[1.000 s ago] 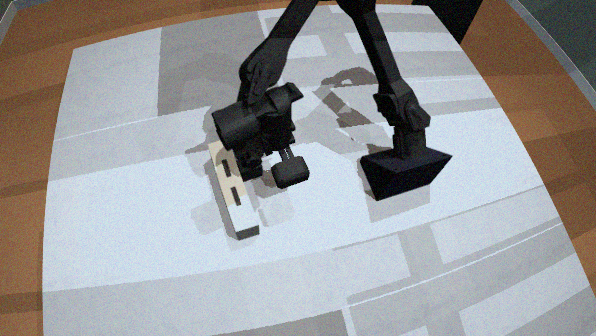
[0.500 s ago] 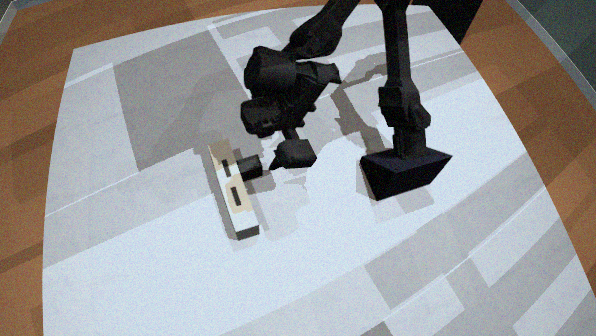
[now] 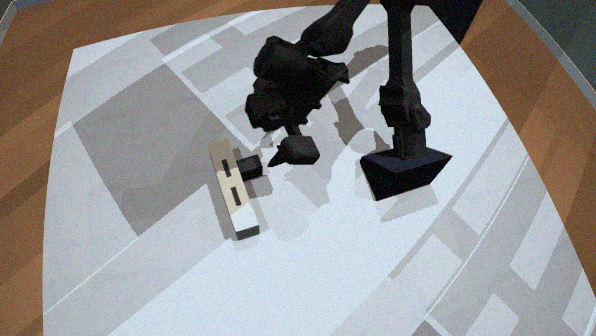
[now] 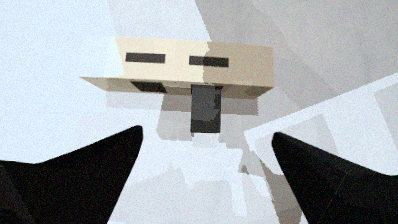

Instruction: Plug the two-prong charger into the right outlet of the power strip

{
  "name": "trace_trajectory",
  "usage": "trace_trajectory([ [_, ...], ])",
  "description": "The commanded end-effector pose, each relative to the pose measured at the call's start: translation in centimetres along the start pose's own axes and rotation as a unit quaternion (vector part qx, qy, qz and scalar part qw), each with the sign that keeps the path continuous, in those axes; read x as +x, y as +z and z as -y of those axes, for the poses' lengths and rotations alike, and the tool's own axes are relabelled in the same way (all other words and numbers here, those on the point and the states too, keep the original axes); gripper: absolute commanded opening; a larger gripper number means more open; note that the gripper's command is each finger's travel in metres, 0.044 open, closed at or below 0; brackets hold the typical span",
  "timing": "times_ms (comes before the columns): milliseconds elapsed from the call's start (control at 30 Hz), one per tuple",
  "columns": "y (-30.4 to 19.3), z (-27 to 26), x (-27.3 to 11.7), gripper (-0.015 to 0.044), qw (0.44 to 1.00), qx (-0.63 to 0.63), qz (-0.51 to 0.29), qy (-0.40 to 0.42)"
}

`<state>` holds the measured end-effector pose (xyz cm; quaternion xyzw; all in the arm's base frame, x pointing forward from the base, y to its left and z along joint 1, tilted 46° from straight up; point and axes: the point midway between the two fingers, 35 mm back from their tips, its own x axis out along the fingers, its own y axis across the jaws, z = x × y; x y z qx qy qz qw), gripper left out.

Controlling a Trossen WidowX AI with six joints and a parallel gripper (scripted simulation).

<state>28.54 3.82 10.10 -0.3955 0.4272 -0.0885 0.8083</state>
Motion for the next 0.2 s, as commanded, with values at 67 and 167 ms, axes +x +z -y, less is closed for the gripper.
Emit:
trace_trajectory([
  [67, 0.01, 0.10, -0.04, 0.0440, 1.000, 0.000, 0.001, -0.003],
  [167, 0.01, 0.10, -0.04, 0.0440, 1.000, 0.000, 0.001, -0.003],
])
